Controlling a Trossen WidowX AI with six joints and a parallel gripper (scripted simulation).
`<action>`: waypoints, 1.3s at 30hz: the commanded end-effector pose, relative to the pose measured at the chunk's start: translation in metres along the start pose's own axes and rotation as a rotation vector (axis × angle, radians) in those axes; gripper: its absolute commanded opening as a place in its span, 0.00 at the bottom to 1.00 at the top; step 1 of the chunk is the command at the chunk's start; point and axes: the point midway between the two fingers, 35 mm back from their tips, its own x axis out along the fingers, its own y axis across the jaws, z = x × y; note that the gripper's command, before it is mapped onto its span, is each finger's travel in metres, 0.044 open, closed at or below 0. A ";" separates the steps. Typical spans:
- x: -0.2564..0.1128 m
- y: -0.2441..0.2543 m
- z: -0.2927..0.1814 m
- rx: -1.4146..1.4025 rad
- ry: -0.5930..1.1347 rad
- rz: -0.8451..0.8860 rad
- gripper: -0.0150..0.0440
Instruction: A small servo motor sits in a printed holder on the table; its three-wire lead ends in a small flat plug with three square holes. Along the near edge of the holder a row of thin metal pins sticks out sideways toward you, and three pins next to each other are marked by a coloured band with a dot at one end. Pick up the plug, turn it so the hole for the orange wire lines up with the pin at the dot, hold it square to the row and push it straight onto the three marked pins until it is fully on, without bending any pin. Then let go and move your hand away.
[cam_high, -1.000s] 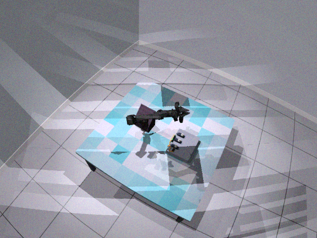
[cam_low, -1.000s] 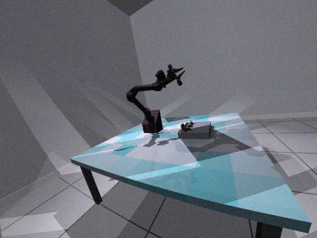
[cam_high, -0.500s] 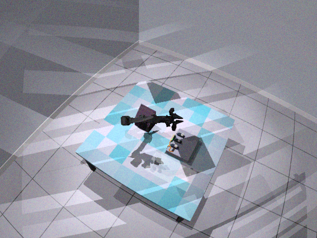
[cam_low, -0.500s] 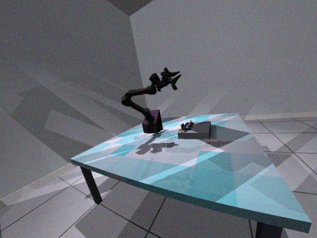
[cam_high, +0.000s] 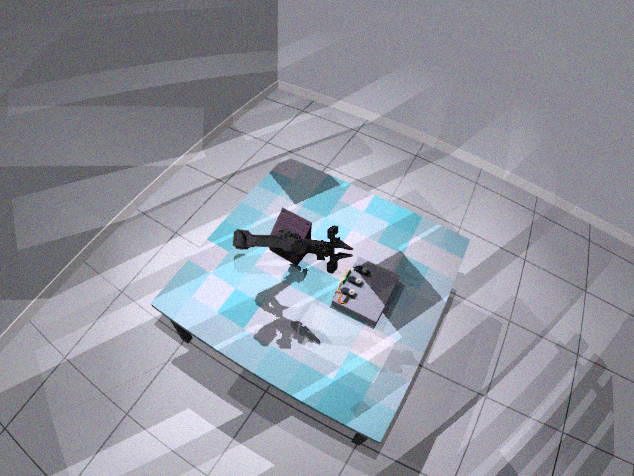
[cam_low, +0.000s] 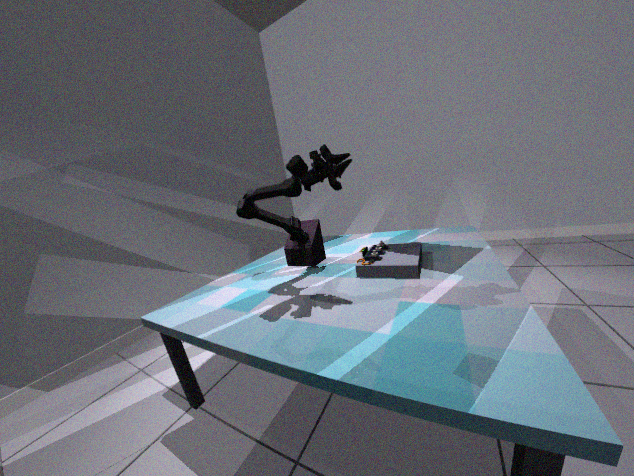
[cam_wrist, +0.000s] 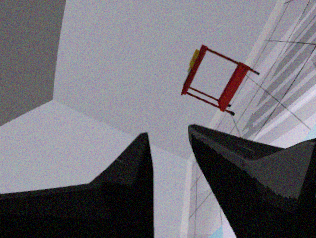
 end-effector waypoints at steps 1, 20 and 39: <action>-0.015 -0.012 0.004 -0.080 -0.006 -0.026 0.45; -0.045 -0.059 0.005 -0.383 0.069 -0.183 0.45; -0.011 -0.120 -0.043 -0.715 0.491 -0.356 0.45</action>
